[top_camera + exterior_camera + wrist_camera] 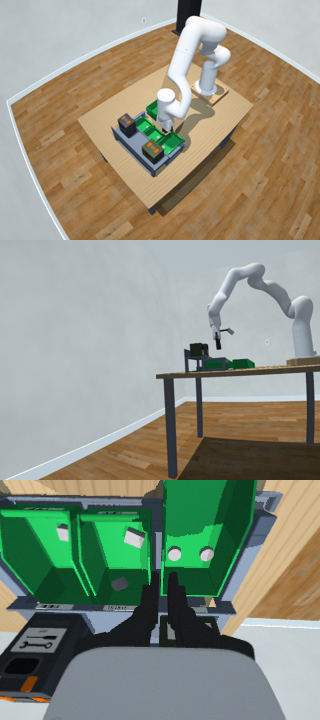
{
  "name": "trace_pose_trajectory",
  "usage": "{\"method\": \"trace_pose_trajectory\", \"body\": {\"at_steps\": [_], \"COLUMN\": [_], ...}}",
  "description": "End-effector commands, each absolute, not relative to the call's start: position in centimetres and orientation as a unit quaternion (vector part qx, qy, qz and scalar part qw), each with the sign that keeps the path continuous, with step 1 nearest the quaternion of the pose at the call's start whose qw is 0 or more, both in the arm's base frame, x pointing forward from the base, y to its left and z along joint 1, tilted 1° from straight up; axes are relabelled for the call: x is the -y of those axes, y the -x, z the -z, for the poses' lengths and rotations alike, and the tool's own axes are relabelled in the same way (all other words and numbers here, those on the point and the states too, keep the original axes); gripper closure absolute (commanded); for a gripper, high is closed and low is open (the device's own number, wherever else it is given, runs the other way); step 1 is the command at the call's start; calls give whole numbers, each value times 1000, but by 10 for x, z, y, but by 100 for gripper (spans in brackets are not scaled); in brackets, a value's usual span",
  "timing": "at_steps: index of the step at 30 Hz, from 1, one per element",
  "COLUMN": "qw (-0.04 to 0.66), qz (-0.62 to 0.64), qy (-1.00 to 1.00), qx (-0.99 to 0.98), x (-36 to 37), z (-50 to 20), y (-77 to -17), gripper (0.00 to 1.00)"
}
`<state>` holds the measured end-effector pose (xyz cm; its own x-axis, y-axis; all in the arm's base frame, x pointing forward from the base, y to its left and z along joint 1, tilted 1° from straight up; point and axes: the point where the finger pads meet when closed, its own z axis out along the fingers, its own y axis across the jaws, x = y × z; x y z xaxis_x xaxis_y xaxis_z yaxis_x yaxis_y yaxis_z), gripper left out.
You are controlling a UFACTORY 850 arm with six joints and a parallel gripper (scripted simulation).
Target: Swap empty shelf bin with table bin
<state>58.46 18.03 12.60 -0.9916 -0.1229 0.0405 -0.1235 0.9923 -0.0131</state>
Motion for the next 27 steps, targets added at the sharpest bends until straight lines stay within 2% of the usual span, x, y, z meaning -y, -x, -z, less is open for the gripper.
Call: {"method": "trace_pose_trajectory", "body": {"at_steps": [1,13,14,27], "qw": [19,19,19,19], "qz": [-8,-8,-8,-8], "qy": [-62,-62,-62,-62], "qx": [998,998,998,998], "x": [-181,-181,-181,-181], "z": [-130,-130,-130,-130], "y": [-585,-585,-585,-585], "gripper": [90,90,100,100]}}
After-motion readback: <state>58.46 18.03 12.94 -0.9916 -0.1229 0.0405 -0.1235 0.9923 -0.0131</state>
